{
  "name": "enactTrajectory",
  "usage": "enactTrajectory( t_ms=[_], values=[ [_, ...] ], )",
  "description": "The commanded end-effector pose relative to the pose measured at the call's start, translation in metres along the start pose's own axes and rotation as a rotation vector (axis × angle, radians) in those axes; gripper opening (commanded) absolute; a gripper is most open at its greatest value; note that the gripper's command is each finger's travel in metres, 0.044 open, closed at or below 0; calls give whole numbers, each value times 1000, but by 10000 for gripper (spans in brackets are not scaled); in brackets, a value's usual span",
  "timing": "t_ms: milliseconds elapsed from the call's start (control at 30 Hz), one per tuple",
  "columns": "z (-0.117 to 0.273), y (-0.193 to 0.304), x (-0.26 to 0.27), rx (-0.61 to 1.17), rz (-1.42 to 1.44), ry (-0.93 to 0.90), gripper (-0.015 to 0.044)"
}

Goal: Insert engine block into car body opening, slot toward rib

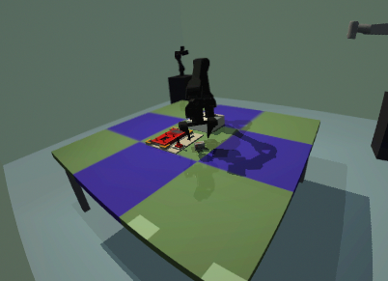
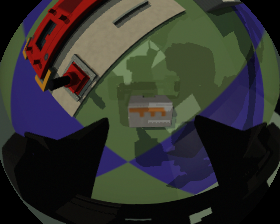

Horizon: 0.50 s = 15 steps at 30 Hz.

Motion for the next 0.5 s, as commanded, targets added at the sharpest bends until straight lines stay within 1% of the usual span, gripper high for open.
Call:
enactTrajectory(
  t_ms=[0, 400, 467],
  values=[
    [4, 1, 0, 5, -4, -3, 440],
    [1, 0, 0, -1, 0, 0, 440],
    [12, 0, 0, 4, -2, -2, 440]
  ],
)
Point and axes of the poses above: the point midway between the two fingers, 35 mm back from their tips, its own z axis back along the fingers, its own x axis across the jaws, y = z × x, the point moved 4 cm from there along z, back along the fingers, and after that the axes turned 13 degrees about -z, right-handed, at the moved point
